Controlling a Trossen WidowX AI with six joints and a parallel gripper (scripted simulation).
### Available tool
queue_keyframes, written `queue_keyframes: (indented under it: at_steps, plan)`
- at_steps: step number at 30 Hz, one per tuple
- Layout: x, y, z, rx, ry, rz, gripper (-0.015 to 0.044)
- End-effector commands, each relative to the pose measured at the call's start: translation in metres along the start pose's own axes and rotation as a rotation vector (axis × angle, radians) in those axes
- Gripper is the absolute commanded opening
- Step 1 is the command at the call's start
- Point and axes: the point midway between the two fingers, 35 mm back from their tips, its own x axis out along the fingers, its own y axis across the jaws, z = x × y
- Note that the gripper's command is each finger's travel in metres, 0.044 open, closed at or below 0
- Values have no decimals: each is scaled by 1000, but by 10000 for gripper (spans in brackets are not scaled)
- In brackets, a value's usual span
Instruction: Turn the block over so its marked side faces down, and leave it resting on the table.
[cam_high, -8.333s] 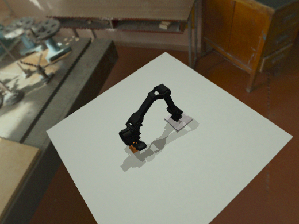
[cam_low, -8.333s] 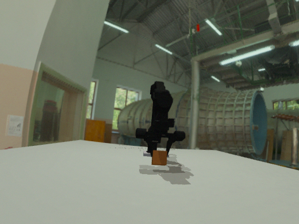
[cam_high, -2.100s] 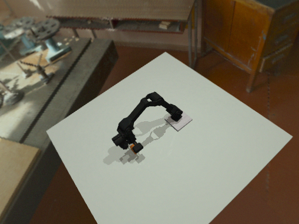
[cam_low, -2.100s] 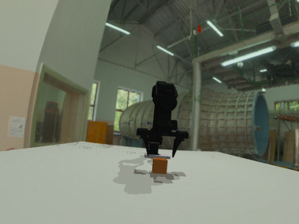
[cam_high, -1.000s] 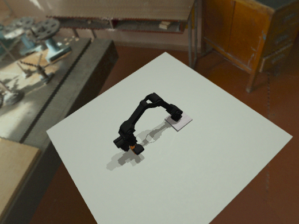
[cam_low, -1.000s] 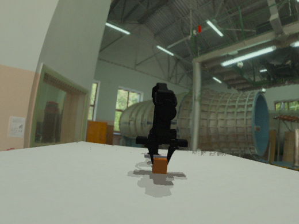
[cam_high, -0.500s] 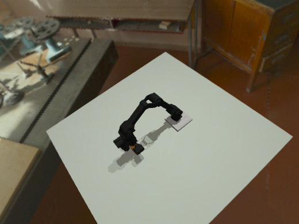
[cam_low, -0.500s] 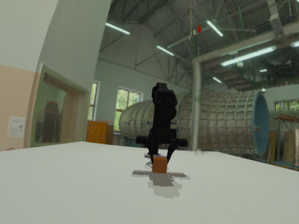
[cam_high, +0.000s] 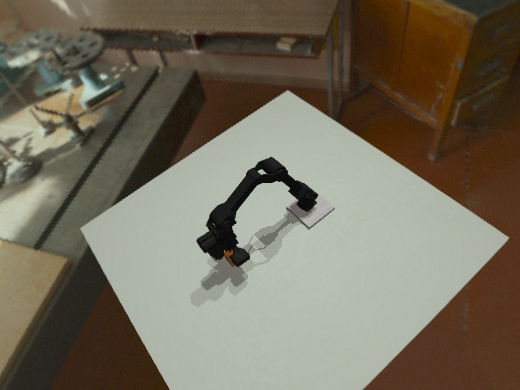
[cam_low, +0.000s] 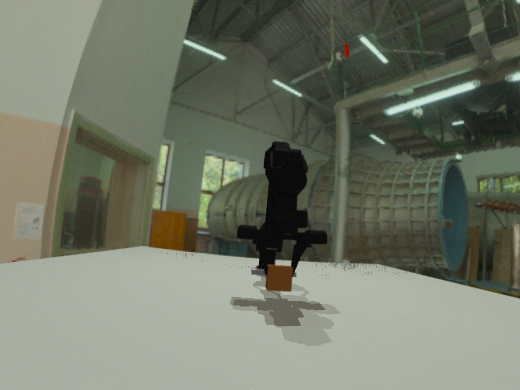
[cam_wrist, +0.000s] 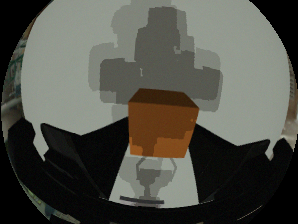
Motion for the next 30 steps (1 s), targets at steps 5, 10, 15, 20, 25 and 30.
queue_keyframes:
  at_steps: [5,10,15,20,25,30]
  plan:
    - [1,0,1,-4,-105,-1,0]
    - [2,0,1,-4,-175,-1,0]
    - [3,0,0,-4,-245,0,0]
    - [3,0,-1,-4,-315,0,0]
    - [3,0,-4,-4,-385,0,0]
    - [2,0,-7,-3,-445,0,0]
